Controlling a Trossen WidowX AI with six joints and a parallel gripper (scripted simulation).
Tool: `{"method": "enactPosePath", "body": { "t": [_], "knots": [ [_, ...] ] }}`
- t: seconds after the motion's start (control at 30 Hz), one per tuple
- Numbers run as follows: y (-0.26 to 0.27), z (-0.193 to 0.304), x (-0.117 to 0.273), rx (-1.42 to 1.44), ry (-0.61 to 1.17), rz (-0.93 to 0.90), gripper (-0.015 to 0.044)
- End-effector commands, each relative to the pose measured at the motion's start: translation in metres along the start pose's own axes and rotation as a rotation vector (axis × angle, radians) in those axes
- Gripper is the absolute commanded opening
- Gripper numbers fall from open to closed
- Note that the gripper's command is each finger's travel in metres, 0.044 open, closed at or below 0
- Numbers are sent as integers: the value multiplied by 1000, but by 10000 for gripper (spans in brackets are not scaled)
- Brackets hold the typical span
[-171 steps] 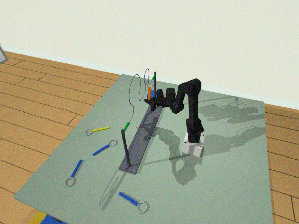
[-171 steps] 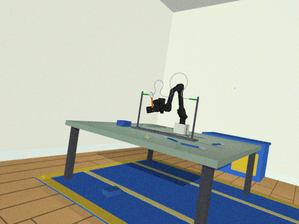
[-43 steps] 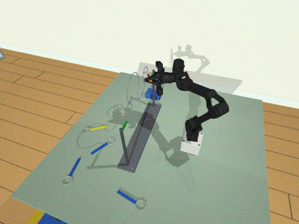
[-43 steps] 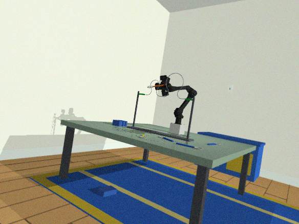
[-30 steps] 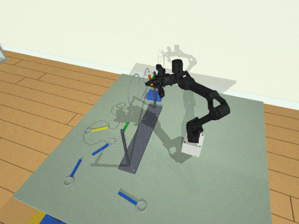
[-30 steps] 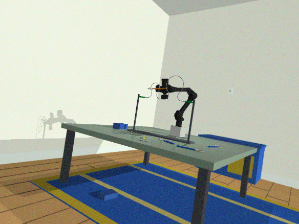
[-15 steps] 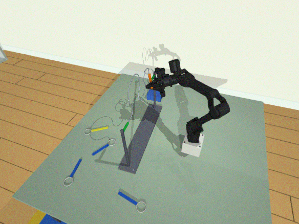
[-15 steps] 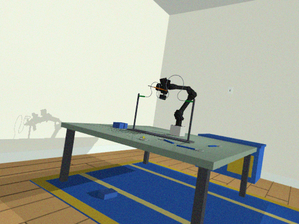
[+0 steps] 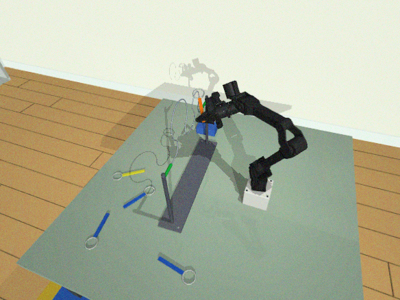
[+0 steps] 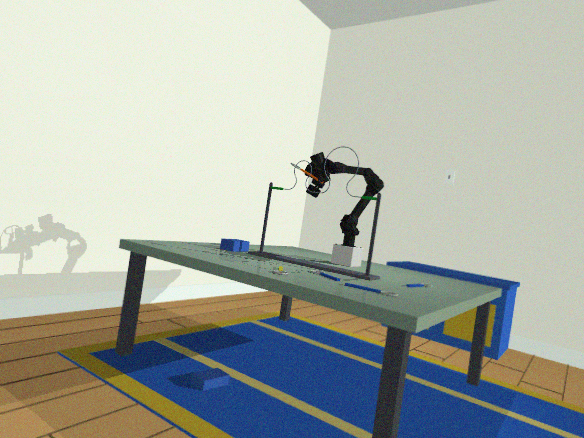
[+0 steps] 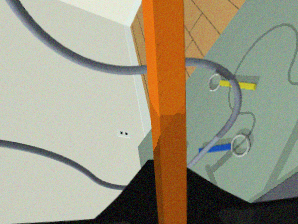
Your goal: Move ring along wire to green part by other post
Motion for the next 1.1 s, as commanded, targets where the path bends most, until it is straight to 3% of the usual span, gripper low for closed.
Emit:
{"method": "enactPosePath", "body": {
  "t": [0.0,1.07],
  "knots": [
    [-2,-1,0,88,-23,42,-150],
    [-25,-17,11,662,-108,384,-150]
  ]
}}
Point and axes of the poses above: the point midway between the two fingers, 35 mm back from their tips, its own x axis back along the fingers, its own y axis across the jaws, z = x × y, the point moved 5 cm from there along x, back along the fingers, and after that the axes turned 15 degrees about -x, right-handed, at the moved point
